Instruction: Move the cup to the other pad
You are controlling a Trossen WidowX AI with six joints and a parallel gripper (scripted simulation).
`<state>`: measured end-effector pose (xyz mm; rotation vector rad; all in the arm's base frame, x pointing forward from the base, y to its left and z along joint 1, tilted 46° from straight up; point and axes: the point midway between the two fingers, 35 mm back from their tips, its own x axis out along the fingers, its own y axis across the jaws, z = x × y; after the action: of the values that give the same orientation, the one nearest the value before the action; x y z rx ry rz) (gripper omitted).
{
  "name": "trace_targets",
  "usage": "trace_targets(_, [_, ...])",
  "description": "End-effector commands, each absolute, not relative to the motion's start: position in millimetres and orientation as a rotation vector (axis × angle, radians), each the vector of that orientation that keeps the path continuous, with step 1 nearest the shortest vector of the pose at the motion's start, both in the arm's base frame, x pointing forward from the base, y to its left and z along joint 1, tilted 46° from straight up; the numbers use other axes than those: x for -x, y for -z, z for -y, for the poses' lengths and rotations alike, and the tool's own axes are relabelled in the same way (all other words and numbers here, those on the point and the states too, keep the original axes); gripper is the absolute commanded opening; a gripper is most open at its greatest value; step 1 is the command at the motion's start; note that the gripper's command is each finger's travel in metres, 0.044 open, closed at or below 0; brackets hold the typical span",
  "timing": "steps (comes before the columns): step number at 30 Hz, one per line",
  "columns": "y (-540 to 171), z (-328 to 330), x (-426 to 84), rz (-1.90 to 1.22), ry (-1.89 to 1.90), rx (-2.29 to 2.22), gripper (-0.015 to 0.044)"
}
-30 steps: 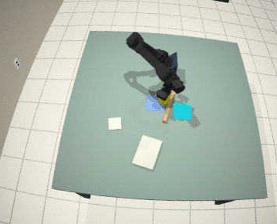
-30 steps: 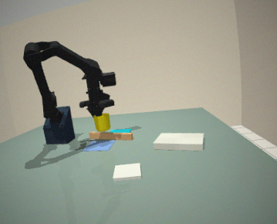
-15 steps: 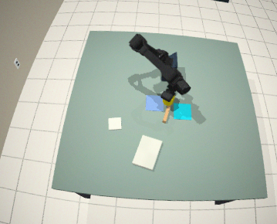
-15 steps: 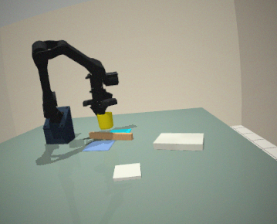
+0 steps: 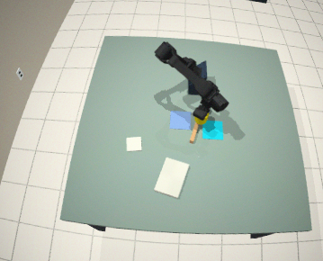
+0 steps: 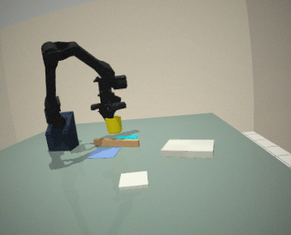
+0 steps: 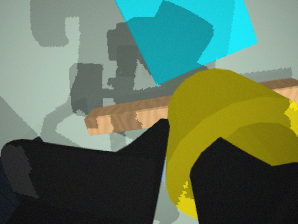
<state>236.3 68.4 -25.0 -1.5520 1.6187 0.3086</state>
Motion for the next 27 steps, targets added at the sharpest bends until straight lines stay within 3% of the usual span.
trace_targets(1, [32.3, -75.8, -238.4, -1.621, -0.308, 1.545, 0.0])
trace_targets(27, [64.1, -111.6, -245.7, -1.619, -0.308, 1.543, 0.0])
